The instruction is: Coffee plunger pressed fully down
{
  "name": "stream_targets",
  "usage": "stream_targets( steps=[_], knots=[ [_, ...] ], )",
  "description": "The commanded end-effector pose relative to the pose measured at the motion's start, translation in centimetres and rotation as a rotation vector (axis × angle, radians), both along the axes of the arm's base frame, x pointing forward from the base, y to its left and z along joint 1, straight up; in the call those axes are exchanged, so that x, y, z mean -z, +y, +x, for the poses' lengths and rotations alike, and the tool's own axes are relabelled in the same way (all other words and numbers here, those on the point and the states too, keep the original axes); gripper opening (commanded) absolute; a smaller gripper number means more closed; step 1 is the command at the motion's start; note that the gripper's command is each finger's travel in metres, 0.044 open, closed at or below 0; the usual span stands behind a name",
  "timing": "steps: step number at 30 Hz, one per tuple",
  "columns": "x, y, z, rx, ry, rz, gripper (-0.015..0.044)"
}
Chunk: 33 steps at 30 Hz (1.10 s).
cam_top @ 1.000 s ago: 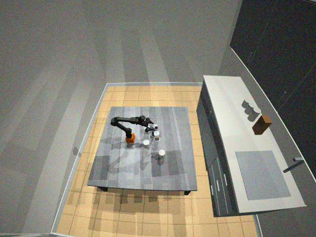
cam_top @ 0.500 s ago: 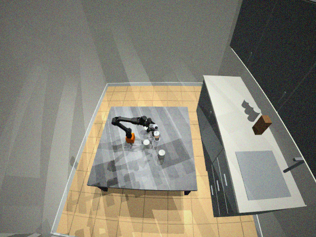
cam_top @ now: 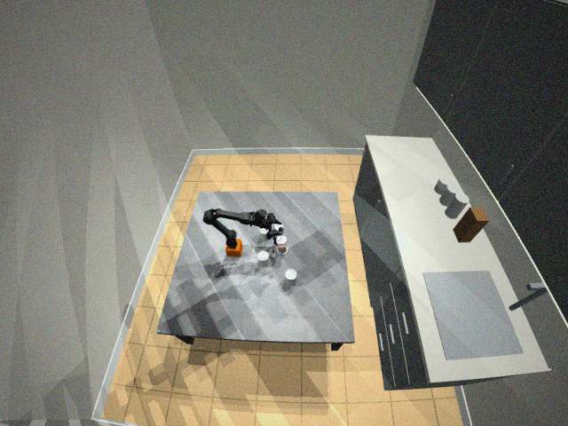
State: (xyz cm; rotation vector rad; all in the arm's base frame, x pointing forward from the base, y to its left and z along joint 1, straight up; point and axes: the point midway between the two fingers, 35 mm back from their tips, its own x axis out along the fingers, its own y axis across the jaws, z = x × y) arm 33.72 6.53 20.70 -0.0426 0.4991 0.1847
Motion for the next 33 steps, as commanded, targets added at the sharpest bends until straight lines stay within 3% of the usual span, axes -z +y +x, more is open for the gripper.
stream_targets(
  steps=[1, 9, 33],
  knots=[
    [0.2, 0.0, 0.2, -0.004, 0.001, -0.005, 0.0335],
    [0.2, 0.0, 0.2, -0.004, 0.001, -0.005, 0.0127],
    [2.2, 0.1, 0.7, -0.004, 0.001, -0.005, 0.0127]
  ],
)
